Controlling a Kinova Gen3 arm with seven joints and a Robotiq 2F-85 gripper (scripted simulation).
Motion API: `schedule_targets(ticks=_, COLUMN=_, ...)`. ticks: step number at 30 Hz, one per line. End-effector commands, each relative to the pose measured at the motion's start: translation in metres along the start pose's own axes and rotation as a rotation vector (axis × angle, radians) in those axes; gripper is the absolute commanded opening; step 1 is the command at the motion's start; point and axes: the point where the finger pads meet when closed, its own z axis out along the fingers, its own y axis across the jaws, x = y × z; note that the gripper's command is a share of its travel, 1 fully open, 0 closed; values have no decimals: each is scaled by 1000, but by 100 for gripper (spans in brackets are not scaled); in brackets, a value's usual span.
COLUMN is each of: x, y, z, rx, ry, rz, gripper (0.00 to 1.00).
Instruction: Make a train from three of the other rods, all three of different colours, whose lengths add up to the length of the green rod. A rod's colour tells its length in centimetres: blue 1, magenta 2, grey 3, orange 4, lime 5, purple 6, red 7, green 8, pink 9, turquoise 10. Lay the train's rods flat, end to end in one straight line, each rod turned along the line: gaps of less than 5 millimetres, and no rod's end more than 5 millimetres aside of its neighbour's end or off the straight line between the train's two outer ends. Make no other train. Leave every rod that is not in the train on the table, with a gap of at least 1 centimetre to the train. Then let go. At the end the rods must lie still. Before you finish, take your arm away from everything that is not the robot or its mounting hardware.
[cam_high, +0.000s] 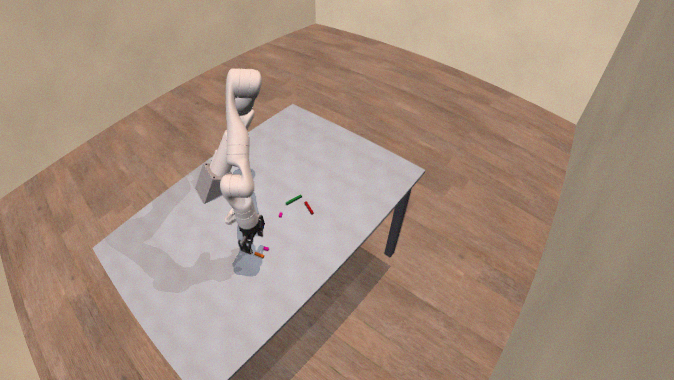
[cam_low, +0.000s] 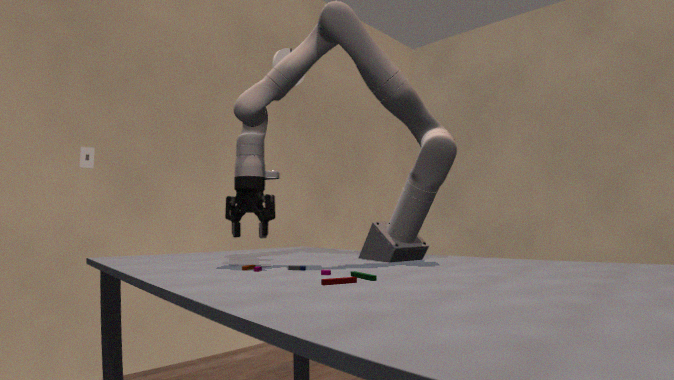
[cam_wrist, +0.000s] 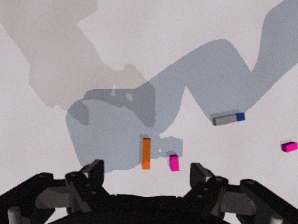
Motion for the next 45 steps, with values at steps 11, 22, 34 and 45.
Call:
schedule_targets(ticks=11, x=0, y=-1, z=-1, rx=2, ry=-1, rz=0, gripper=24)
schedule_targets(ticks=22, x=0, y=-1, z=-1, rx=2, ry=-1, rz=0, gripper=24)
schedule_targets(ticks=34, x=0, y=-1, z=0, rx=2, ry=-1, rz=0, gripper=24)
schedule_targets(ticks=45, x=0, y=-1, z=6, rx=2, ry=-1, rz=0, gripper=24)
